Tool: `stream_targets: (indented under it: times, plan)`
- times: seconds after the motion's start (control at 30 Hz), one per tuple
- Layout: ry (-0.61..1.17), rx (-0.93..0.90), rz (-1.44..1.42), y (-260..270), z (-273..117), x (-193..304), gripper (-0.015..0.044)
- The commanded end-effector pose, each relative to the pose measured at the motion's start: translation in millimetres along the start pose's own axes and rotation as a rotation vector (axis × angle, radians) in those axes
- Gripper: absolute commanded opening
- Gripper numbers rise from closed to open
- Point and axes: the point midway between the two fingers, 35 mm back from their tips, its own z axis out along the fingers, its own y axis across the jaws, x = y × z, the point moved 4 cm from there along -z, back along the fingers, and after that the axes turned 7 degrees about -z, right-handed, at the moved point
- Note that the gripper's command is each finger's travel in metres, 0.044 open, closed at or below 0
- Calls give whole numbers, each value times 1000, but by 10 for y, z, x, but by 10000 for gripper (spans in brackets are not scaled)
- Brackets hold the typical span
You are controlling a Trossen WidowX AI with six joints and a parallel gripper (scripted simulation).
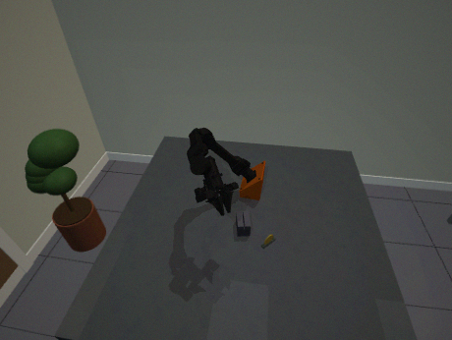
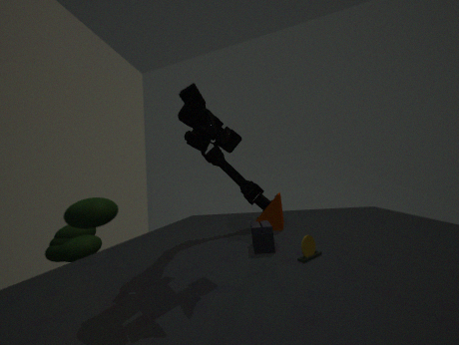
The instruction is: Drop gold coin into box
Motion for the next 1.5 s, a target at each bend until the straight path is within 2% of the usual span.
stream_targets:
  times: [0.0, 0.3, 0.5, 0.67, 0.8, 1.47]
  plan:
    - [-52, 137, -157, -301, 355, 182, 161]
    - [-195, 581, -716, -1417, 1220, 571, 161]
    - [-256, 874, -1106, -2170, 1546, 657, 161]
    - [-257, 882, -1118, -2202, 1568, 649, 161]
    - [-259, 882, -1118, -2354, 1770, 466, 161]
    - [-259, 882, -1118, -2526, 1998, 279, 161]
